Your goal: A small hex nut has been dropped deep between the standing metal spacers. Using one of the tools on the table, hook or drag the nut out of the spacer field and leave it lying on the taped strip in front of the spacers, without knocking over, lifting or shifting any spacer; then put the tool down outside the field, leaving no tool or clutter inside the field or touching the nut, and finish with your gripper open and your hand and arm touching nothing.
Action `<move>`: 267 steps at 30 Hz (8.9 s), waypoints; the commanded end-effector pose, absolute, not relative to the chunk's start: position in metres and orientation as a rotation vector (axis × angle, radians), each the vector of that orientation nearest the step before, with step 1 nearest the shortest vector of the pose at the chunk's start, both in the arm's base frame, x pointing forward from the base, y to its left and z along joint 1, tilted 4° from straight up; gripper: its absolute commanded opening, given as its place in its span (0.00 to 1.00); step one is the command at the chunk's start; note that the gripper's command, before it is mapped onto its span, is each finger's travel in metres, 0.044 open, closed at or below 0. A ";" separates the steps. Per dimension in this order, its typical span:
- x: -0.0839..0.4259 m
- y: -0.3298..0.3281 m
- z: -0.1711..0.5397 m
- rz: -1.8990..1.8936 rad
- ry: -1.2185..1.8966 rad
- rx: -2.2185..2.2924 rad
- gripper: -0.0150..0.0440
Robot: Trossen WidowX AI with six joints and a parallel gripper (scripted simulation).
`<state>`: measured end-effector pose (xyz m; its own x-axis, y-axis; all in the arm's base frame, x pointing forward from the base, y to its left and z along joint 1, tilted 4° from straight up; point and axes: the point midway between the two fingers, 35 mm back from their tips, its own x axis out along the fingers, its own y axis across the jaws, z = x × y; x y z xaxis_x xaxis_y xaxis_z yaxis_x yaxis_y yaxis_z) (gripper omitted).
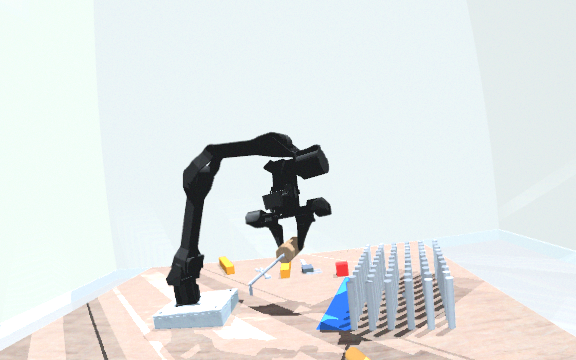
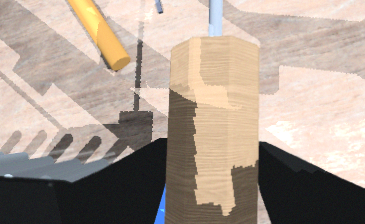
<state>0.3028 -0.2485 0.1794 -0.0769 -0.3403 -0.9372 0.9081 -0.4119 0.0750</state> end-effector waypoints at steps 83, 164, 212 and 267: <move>0.274 0.021 0.027 -0.278 1.134 0.425 0.25; 0.322 0.002 0.026 -0.275 1.130 0.421 0.25; 0.352 -0.012 0.026 -0.276 1.126 0.419 0.25; 0.385 -0.028 0.025 -0.277 1.123 0.418 0.25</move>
